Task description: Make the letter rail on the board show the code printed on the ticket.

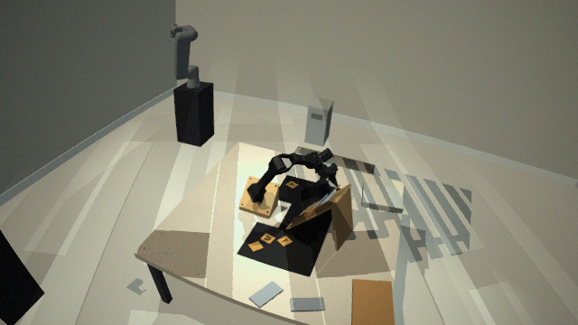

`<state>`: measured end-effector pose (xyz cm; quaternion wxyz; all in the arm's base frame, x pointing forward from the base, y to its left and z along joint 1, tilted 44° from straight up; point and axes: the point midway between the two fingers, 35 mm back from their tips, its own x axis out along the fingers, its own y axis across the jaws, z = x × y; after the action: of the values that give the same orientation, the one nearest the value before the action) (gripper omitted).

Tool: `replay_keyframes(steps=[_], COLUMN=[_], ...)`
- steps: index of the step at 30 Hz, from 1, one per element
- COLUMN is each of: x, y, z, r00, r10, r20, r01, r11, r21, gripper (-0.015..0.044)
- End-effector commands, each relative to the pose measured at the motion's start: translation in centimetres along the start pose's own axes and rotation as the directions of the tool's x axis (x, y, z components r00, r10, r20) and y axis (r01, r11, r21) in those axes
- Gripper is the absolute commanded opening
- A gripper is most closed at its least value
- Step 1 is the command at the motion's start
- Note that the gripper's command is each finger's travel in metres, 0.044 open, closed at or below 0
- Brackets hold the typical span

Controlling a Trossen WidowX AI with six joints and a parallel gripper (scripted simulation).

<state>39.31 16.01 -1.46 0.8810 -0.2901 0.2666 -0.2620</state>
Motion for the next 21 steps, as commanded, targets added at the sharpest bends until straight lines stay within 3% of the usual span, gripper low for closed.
replay_keyframes(steps=[1,21], x=[0.0,0.0], y=[-0.2,-1.3], z=[-0.2,-0.2], r00=[1.000,1.000], r10=[0.003,0.003], r20=[-0.003,-0.003], r01=[-0.003,-0.003], r11=[1.000,1.000], r21=[-0.006,-0.007], gripper=[0.0000,0.0000])
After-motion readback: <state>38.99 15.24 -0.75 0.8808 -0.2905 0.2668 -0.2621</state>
